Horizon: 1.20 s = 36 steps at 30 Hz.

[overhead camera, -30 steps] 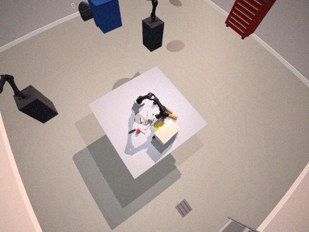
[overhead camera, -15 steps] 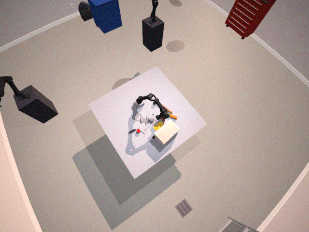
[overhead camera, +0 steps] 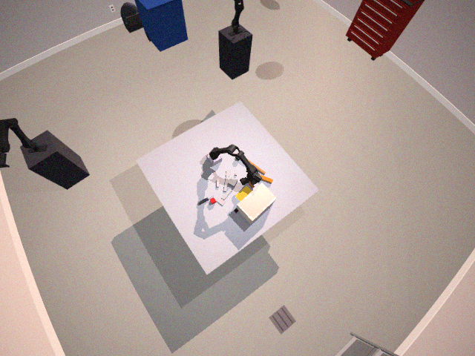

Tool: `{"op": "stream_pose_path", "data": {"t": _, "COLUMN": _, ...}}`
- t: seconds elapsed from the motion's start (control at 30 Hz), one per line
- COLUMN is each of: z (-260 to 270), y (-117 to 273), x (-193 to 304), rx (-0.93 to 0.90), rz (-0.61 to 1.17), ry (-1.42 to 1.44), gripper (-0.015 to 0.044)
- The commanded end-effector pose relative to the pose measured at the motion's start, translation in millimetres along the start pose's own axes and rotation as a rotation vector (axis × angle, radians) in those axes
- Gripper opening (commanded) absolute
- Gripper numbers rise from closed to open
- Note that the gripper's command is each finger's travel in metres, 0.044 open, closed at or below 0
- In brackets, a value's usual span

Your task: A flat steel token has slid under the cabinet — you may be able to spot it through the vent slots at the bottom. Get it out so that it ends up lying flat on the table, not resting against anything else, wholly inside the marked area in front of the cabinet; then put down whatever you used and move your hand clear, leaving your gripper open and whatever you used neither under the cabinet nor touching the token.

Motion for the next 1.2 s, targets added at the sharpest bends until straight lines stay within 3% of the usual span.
{"op": "stream_pose_path", "data": {"t": 0.0, "z": -0.6, "y": 0.2, "x": -5.5, "rx": -0.001, "rz": -0.003, "ry": 0.002, "gripper": 0.0}}
{"op": "stream_pose_path", "data": {"t": 1.17, "z": -34.3, "y": -3.6, "x": -8.6, "rx": 0.002, "rz": -0.003, "ry": 0.002, "gripper": 0.0}}
Point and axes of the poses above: the point midway between the two fingers, 35 mm back from their tips, its own y axis back along the fingers, its own z axis across the jaws, x = y × z, the point moved 3 cm from there along y, back along the fingers, and after that the axes turned 2 degrees about y, right-handed, at the moved point
